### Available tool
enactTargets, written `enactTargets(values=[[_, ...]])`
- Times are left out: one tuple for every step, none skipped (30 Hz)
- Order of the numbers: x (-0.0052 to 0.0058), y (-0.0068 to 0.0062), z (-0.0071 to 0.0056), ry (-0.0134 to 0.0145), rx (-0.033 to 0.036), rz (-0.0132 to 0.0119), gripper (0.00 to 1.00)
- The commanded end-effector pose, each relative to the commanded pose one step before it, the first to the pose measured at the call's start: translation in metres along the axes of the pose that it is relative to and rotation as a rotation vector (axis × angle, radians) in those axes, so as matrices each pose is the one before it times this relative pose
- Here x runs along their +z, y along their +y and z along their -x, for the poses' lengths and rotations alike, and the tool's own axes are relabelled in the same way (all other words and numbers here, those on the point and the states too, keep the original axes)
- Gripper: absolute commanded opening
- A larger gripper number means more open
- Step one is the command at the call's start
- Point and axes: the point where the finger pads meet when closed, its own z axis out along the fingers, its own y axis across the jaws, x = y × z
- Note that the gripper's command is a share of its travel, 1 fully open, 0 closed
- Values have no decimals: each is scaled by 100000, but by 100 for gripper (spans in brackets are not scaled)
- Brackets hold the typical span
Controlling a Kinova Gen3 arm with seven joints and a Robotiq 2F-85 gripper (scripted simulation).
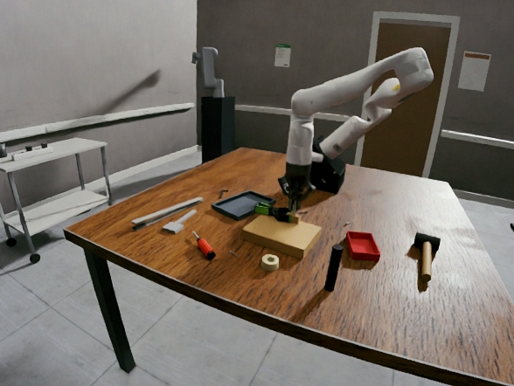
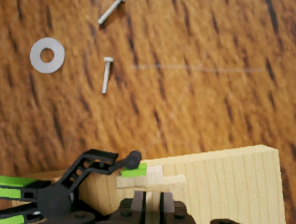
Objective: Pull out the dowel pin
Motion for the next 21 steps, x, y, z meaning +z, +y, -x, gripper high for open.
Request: enactTargets(values=[[-129,-14,76,-305,-3405,4,10],[-1,0,0,0,-890,0,10],[0,0,0,0,0,0,10],[0,0,0,0,0,0,10],[-1,0,0,0,-889,0,10],[-1,0,0,0,-889,0,10],[-1,0,0,0,-889,0,10],[-1,0,0,0,-888,0,10],[-1,0,0,0,-888,0,10],[-1,0,0,0,-887,0,10],[-1,0,0,0,-887,0,10],[-1,0,0,0,-886,0,10],[-1,0,0,0,-886,0,10],[-1,0,0,0,-885,0,10],[-1,0,0,0,-885,0,10],[-1,0,0,0,-885,0,10],[-1,0,0,0,-884,0,10],[-1,0,0,0,-884,0,10],[-1,0,0,0,-883,0,10],[0,0,0,0,0,0,10],[0,0,0,0,0,0,10]])
